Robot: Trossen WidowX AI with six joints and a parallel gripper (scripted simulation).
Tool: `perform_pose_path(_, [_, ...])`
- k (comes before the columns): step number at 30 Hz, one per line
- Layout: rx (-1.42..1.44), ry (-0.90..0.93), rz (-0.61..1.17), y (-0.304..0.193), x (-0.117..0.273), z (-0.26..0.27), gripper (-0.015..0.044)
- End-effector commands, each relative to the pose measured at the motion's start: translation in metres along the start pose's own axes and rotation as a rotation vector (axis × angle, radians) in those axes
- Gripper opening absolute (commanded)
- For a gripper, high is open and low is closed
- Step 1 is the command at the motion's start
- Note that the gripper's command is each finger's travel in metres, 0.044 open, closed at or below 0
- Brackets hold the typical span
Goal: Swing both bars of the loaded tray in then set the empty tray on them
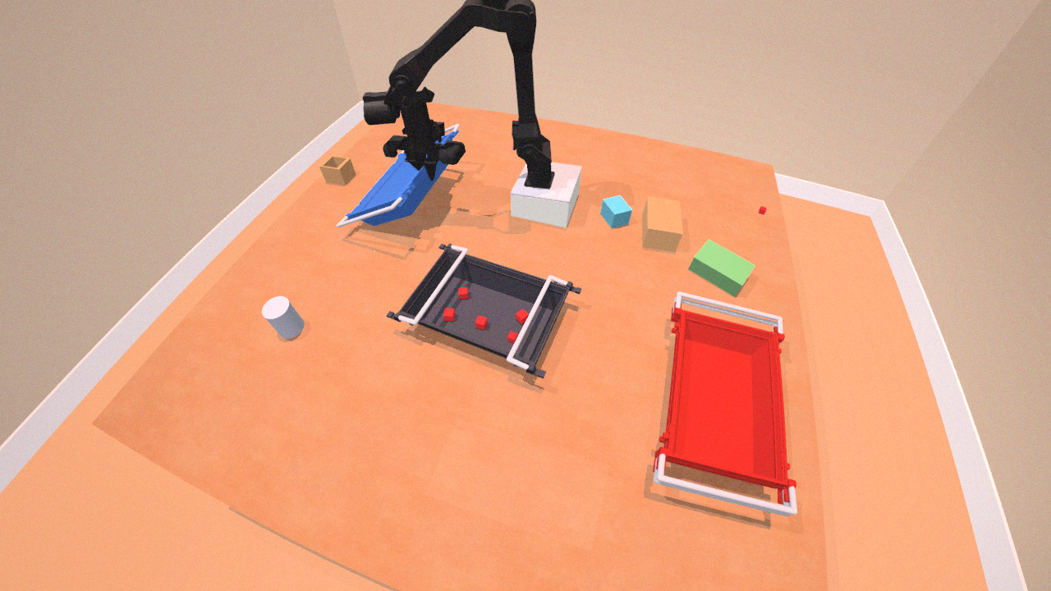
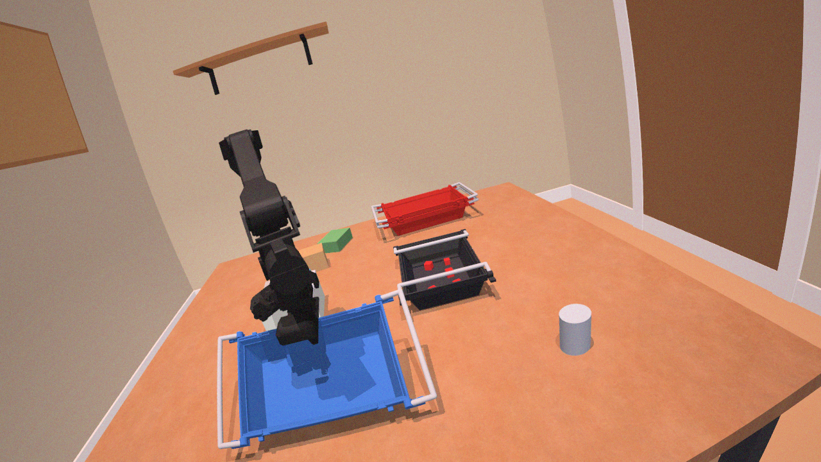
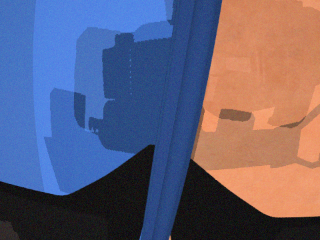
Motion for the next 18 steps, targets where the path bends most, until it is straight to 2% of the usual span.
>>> perform_pose_path(1, [0.002,0.033,0.005,-0.002,0.012,0.008,0.0])
perform_pose_path(18, [0.002,0.036,0.006,-0.011,0.071,0.042,0.0])
Point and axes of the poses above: the point midway between the two fingers, 35 mm back from their tips, its own x axis back along the fingers, its own z axis across the jaws, y = z × x, the point moved 7 cm from there along x, back along the fingers, and after that the axes turned 3 degrees about x, right-handed, at the moved point
